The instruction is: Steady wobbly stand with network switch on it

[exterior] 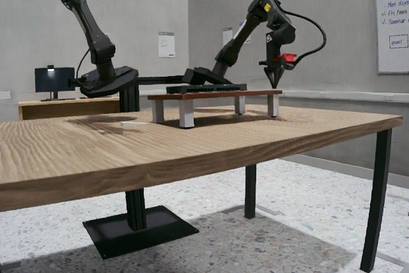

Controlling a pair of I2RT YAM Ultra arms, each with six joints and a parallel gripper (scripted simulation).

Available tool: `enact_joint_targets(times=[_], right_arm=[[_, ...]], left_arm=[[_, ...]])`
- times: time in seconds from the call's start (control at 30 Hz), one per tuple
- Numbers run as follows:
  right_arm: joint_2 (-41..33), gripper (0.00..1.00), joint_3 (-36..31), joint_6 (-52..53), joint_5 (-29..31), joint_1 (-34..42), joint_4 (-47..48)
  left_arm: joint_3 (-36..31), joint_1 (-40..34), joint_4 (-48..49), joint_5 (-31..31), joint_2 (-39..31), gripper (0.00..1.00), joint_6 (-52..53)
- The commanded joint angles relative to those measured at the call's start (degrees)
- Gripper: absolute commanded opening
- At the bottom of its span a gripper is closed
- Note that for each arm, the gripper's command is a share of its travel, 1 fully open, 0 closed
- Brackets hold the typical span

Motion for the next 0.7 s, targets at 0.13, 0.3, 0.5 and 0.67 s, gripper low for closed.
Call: enact_joint_targets(times=[0.13, 0.3, 0.5, 0.67], right_arm=[[-1.6, 0.42, 0.23, -0.39, 0.02, 0.94, 1.38], [-1.6, 0.42, 0.23, -0.39, 0.02, 0.94, 1.38], [-1.6, 0.42, 0.23, -0.39, 0.02, 0.94, 1.38], [-1.6, 0.42, 0.23, -0.39, 0.02, 0.94, 1.38]], left_arm=[[-0.86, 0.54, 0.29, -0.01, 0.99, 0.0, 0.22], [-1.56, 0.86, 0.71, 0.02, 1.44, 0.0, 0.47], [-1.97, 1.26, 1.44, 0.04, 2.35, 0.0, 0.71], [-2.41, 1.48, 1.62, 0.03, 2.95, 0.0, 0.62]])
